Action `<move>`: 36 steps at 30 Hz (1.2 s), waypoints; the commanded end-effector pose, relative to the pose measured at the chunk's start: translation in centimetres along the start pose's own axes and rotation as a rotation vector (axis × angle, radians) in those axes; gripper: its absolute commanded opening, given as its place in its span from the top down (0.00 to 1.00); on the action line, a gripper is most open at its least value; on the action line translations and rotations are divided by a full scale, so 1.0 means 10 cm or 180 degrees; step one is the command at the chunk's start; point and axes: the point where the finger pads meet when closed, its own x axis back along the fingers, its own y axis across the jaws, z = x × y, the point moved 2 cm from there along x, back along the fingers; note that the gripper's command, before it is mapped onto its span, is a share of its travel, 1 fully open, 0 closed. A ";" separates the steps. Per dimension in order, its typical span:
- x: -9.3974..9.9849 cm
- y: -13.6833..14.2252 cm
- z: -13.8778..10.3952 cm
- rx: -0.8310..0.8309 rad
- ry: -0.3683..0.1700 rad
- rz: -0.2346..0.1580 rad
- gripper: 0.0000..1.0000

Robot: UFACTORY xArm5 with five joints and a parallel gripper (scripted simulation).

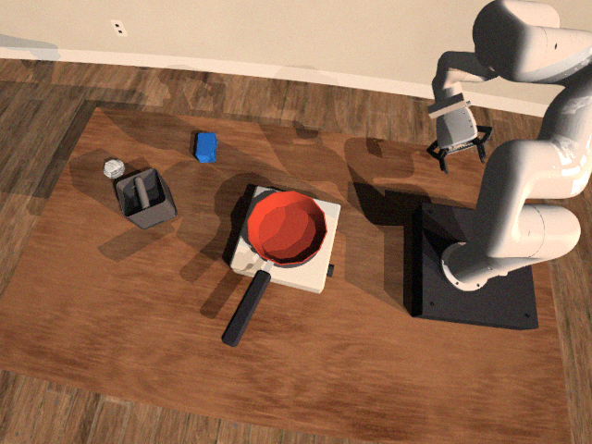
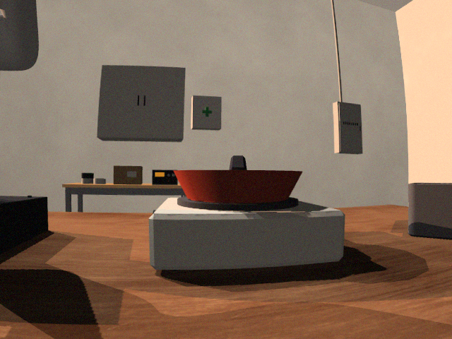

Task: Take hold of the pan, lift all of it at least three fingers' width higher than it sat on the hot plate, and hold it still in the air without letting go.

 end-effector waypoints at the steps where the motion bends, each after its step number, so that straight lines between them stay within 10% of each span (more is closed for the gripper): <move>1: 0.01 0.00 0.01 -0.0002 -0.0008 -0.0005 0.00; 18: 0.10 0.27 0.35 -0.0733 -0.0705 -0.0073 0.00; 33: 0.13 0.74 1.01 -0.1738 -0.1785 -0.0583 0.00; 36: 0.09 0.90 1.26 -0.2001 -0.2093 -0.0857 0.00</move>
